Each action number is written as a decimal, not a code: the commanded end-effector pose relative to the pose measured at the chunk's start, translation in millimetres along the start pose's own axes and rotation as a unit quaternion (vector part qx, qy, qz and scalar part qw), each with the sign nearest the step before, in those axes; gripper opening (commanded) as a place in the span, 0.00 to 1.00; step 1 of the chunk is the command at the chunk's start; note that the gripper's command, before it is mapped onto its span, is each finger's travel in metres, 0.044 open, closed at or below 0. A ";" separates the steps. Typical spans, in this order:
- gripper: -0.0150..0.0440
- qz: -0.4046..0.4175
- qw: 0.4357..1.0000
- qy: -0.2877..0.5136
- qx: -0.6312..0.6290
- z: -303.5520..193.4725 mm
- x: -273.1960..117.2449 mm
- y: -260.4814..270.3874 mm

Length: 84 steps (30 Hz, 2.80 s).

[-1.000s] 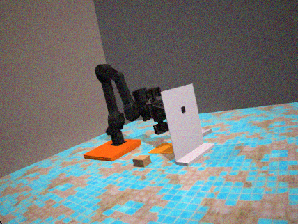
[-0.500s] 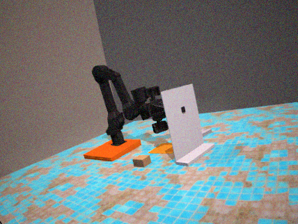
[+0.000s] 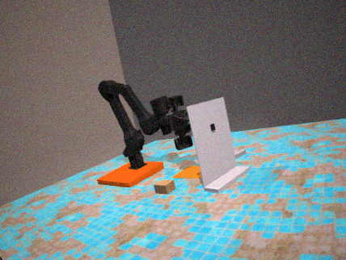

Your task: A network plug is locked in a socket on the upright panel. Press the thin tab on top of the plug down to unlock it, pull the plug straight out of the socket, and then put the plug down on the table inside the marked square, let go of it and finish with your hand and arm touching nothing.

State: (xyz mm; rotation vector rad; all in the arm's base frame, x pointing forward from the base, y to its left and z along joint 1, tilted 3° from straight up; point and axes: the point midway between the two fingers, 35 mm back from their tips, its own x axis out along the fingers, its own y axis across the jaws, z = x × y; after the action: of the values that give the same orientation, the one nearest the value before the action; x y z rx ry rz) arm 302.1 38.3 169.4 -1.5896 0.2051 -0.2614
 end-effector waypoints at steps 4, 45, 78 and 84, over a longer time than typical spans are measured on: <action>0.25 -0.003 1.000 0.003 0.002 -2.0 -1.4 -11.9; 0.25 0.126 0.985 -0.084 -0.085 8.0 -2.4 3.6; 0.25 0.430 0.869 -0.213 -0.117 4.3 -52.1 75.6; 0.25 0.444 0.862 -0.217 -0.115 3.4 -56.2 78.5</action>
State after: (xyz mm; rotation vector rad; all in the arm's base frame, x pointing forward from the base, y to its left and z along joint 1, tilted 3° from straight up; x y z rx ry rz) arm 251.3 53.9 86.8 -1.5905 0.6060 0.8556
